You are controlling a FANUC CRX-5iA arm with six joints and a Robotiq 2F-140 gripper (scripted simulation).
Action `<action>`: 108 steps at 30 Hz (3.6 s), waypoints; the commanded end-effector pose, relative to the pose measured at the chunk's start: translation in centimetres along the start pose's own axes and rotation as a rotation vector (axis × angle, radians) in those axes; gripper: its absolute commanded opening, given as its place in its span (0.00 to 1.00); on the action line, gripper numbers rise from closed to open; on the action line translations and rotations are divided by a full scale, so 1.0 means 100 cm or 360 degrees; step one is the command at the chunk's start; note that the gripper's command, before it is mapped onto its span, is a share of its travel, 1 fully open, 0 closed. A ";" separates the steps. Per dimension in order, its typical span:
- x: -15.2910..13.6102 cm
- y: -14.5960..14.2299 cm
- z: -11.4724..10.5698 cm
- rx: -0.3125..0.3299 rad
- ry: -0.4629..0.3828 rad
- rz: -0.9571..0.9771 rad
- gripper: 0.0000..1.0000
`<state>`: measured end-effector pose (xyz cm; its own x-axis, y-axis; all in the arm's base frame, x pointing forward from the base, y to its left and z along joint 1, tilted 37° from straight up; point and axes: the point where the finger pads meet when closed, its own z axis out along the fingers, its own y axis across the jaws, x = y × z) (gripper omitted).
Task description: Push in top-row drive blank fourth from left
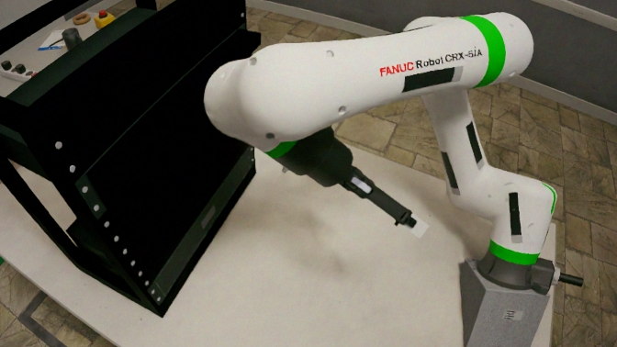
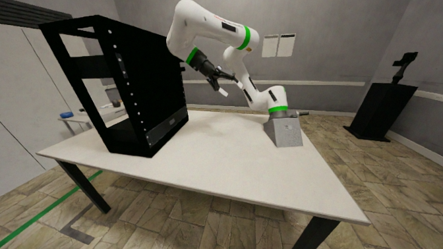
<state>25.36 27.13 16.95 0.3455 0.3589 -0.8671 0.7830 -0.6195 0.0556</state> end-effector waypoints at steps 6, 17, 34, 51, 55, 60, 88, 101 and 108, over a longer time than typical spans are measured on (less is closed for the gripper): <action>0.026 -0.021 0.005 0.0062 0.0146 0.0076 1.00; 0.061 -0.054 0.008 0.0177 0.0336 0.0189 1.00; 0.124 -0.128 -0.007 0.0511 0.0681 0.0436 1.00; 0.175 -0.217 -0.056 0.1059 0.0969 0.0746 1.00; 0.184 -0.241 -0.075 0.1243 0.1021 0.0836 1.00; 0.192 -0.267 -0.103 0.1492 0.1065 0.0949 1.00; 0.168 -0.322 -0.256 0.2889 0.0866 0.1438 1.00; 0.132 -0.296 -0.312 0.3553 0.0535 0.1571 1.00; 0.106 -0.265 -0.335 0.3950 0.0261 0.1606 1.00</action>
<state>24.62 71.19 21.29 0.2053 -0.3968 -0.8946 -0.9548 0.1193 -0.2721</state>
